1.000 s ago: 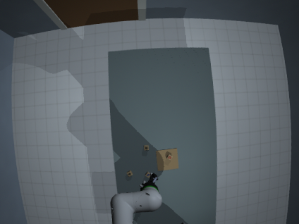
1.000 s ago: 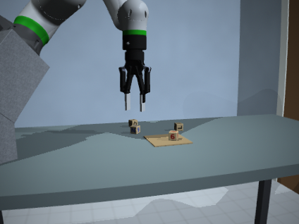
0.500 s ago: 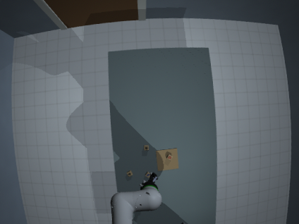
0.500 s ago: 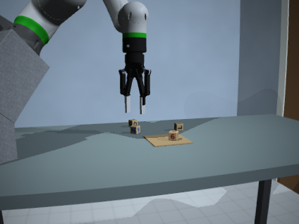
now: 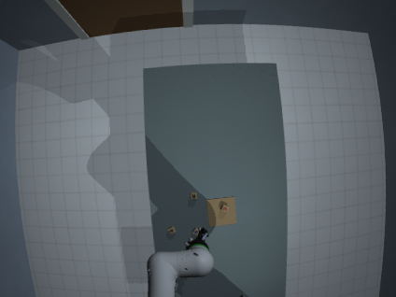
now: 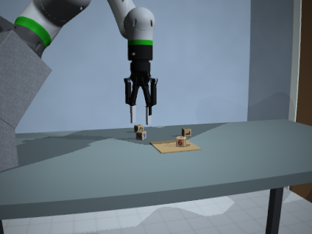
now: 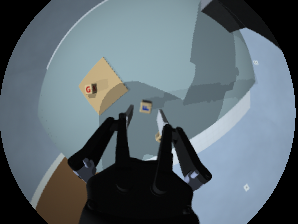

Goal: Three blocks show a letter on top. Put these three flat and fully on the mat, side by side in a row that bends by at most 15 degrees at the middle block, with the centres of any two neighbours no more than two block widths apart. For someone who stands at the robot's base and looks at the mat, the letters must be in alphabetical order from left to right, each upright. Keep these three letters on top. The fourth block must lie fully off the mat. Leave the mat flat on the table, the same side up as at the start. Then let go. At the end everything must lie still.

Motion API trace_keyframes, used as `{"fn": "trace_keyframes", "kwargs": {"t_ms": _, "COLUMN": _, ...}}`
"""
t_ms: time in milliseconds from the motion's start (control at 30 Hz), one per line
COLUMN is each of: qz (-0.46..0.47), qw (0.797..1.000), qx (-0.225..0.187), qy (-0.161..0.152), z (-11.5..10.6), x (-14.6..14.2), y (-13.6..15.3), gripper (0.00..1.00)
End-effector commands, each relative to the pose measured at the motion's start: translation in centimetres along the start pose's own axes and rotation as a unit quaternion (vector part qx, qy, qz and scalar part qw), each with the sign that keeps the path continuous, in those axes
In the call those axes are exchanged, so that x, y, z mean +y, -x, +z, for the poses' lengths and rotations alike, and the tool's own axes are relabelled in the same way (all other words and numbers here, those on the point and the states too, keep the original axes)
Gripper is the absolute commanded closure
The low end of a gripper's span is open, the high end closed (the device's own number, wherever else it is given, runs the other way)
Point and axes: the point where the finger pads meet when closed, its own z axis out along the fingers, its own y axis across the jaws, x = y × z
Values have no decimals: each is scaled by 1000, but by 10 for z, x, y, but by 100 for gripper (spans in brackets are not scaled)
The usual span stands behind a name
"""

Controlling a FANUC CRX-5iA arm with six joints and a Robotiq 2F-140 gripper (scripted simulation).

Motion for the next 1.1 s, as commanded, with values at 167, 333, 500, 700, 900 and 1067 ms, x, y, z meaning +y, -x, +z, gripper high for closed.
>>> {"fn": "trace_keyframes", "kwargs": {"t_ms": 167, "qz": 0, "qw": 1000, "qx": 0, "qy": 0, "z": 11, "x": 0, "y": 0, "gripper": 60}}
{"fn": "trace_keyframes", "kwargs": {"t_ms": 333, "qz": 0, "qw": 1000, "qx": 0, "qy": 0, "z": 16, "x": 0, "y": 0, "gripper": 60}}
{"fn": "trace_keyframes", "kwargs": {"t_ms": 500, "qz": 0, "qw": 1000, "qx": 0, "qy": 0, "z": 18, "x": 0, "y": 0, "gripper": 60}}
{"fn": "trace_keyframes", "kwargs": {"t_ms": 700, "qz": 0, "qw": 1000, "qx": 0, "qy": 0, "z": 20, "x": 0, "y": 0, "gripper": 60}}
{"fn": "trace_keyframes", "kwargs": {"t_ms": 900, "qz": 0, "qw": 1000, "qx": 0, "qy": 0, "z": 21, "x": 0, "y": 0, "gripper": 60}}
{"fn": "trace_keyframes", "kwargs": {"t_ms": 1067, "qz": 0, "qw": 1000, "qx": 0, "qy": 0, "z": 21, "x": 0, "y": 0, "gripper": 60}}
